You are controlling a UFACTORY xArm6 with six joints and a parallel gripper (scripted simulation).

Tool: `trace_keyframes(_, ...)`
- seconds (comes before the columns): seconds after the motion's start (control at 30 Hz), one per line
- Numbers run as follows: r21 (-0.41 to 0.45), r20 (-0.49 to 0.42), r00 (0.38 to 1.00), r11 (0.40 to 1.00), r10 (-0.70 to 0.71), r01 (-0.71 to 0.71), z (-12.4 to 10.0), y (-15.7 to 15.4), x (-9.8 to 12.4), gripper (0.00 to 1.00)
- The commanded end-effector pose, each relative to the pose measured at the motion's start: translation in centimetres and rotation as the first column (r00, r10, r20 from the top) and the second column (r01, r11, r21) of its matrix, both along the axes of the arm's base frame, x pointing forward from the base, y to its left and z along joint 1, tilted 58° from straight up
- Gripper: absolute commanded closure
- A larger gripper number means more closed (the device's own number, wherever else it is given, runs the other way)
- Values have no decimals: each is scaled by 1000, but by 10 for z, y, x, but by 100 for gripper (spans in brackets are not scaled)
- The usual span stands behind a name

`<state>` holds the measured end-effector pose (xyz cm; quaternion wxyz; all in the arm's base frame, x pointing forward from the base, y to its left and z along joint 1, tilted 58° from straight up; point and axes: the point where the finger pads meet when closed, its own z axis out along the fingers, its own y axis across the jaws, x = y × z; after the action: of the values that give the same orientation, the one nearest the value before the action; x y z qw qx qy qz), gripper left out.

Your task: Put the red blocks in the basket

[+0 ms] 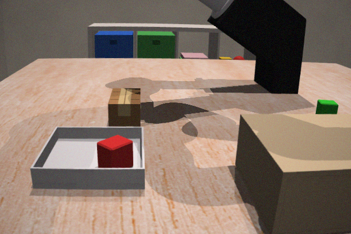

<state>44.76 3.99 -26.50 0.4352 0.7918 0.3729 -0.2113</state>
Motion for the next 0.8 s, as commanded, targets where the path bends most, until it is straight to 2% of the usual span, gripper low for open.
trace_keyframes(0.0,2,4,1000,1000,2,-2,11,18,2,100)
trace_keyframes(0.3,2,4,1000,1000,2,-2,23,37,2,100)
trace_keyframes(0.77,2,4,1000,1000,2,-2,28,44,2,100)
